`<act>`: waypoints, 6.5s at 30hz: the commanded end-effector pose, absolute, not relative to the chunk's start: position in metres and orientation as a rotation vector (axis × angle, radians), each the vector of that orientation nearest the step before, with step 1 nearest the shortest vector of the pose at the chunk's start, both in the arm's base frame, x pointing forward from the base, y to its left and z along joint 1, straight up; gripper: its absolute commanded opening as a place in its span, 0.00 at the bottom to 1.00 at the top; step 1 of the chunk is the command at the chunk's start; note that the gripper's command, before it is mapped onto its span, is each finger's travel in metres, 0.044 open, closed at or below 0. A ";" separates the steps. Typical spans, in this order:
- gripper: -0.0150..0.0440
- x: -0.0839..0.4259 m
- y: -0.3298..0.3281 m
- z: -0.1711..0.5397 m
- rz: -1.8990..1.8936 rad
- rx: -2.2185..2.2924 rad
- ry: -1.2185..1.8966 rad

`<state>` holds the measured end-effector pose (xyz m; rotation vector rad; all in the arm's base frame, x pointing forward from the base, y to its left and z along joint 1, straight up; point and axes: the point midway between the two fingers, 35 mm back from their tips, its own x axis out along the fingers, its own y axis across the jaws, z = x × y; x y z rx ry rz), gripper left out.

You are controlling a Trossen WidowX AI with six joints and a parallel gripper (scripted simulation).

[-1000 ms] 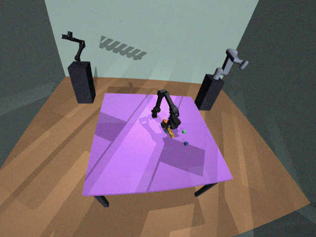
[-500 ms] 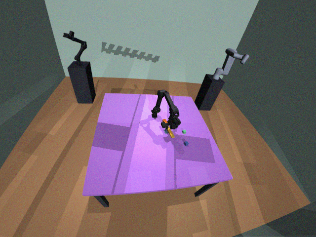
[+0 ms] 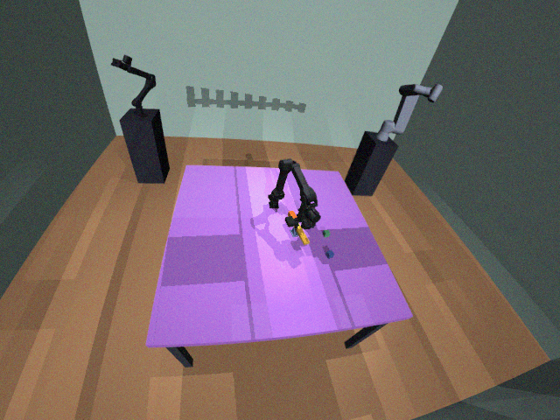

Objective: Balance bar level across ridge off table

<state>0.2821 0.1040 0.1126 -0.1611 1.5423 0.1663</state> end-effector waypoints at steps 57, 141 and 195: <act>0.25 0.283 0.105 0.111 0.166 -0.157 1.542; 0.25 0.283 0.105 0.113 0.166 -0.157 1.542; 0.54 0.283 0.105 0.113 0.167 -0.159 1.542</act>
